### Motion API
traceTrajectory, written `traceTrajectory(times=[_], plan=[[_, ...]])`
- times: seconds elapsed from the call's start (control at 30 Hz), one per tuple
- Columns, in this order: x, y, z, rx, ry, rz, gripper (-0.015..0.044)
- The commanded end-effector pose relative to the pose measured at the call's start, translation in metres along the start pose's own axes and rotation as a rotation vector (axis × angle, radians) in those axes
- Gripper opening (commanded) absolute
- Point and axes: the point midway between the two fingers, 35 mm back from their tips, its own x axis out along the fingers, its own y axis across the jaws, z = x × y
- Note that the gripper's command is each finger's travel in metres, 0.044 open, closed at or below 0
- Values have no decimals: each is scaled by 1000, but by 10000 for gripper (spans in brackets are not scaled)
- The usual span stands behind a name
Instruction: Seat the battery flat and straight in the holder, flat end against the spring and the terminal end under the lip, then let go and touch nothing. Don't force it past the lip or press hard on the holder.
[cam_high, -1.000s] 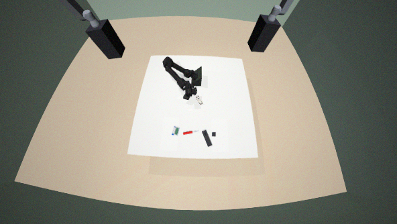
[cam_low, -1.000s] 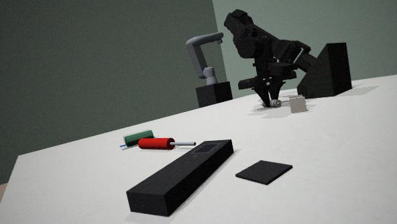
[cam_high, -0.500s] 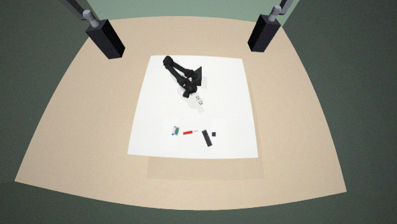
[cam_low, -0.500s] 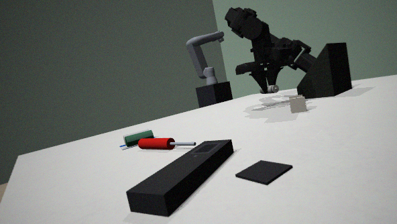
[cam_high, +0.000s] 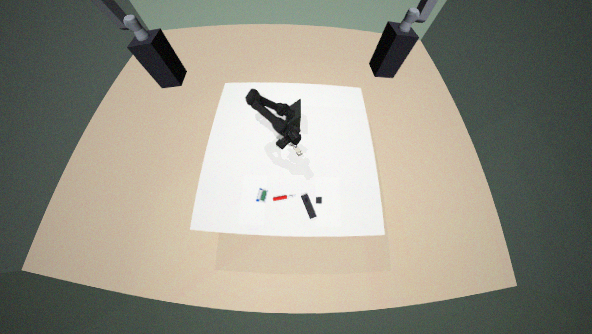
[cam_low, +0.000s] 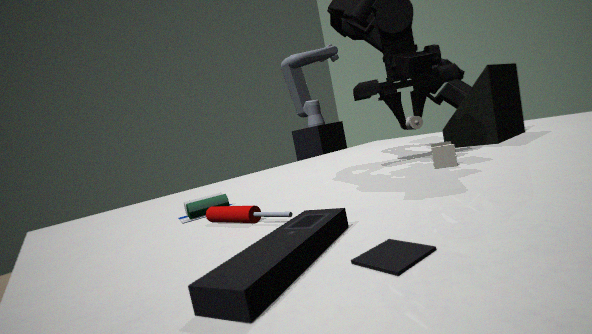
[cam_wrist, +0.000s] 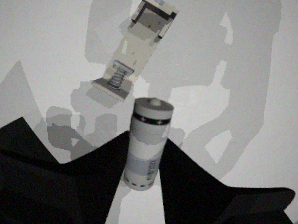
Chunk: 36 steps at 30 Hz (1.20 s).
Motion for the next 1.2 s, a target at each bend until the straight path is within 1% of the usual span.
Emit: traceTrajectory(times=[0.0,0.3,0.5,1.17], plan=[[-5,4,21,100,-10,-1,84],[-11,24,67,375,-4,-1,84],[-9,24,68,381,-12,-1,84],[27,21,72,367,-236,-17,84]])
